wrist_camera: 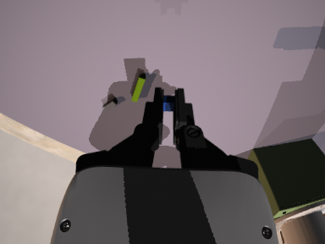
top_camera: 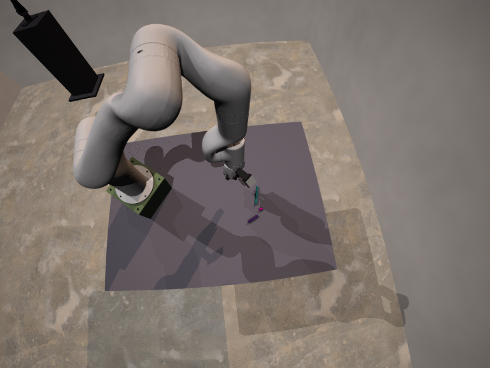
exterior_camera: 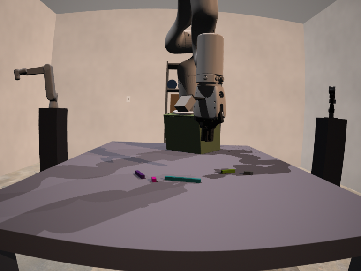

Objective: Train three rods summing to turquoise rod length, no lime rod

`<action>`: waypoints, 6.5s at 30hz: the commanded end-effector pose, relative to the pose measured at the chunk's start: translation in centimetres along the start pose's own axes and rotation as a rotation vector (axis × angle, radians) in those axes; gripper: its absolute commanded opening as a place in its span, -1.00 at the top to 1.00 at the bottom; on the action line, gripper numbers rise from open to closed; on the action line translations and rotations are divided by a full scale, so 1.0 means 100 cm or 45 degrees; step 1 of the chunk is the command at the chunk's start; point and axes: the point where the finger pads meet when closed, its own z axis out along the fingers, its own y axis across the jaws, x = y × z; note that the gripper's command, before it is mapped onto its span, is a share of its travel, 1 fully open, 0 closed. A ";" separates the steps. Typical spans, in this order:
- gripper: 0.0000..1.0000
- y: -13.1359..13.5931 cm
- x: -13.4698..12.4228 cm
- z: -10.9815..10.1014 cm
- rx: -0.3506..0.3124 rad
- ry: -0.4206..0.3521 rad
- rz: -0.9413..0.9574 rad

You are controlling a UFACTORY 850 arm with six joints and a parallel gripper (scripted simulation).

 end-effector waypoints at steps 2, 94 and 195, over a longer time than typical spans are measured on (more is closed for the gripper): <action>0.92 0.000 0.000 0.005 0.038 0.034 0.002; 0.92 -0.001 0.002 0.088 0.038 0.034 0.002; 0.51 -0.001 0.002 0.095 0.038 0.034 0.002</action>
